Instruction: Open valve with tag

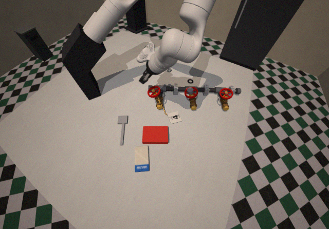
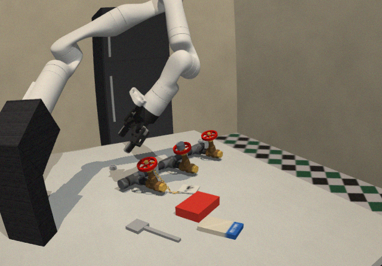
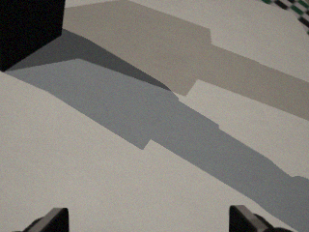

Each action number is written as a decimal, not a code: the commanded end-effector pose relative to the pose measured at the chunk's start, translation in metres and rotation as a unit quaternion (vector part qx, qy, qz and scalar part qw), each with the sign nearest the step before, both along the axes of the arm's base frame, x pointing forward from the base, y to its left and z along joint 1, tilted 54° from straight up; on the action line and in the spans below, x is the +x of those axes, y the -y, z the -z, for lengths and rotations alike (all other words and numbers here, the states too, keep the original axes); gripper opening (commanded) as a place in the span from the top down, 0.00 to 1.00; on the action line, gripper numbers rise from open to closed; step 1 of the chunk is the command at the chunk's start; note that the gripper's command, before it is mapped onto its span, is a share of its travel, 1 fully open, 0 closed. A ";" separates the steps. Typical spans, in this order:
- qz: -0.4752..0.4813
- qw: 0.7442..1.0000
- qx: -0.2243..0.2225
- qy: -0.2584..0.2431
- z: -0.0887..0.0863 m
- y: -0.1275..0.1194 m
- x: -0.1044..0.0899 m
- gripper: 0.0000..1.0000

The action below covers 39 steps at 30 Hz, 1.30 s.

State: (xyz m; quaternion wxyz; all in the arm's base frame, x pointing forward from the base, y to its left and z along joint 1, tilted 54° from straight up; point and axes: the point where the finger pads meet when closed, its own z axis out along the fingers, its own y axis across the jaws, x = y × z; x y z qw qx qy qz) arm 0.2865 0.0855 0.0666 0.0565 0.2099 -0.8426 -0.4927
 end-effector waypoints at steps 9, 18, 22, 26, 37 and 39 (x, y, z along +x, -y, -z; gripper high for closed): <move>0.188 0.973 -0.031 0.133 -0.026 0.033 0.122 0.00; 0.276 0.942 -0.054 0.183 -0.050 0.065 0.176 0.00; 0.283 0.939 -0.057 0.187 -0.052 0.069 0.180 0.00; 0.289 0.937 -0.059 0.189 -0.053 0.072 0.183 0.00; 0.289 0.936 -0.059 0.190 -0.053 0.072 0.184 0.00; 0.289 0.936 -0.059 0.190 -0.053 0.072 0.184 0.00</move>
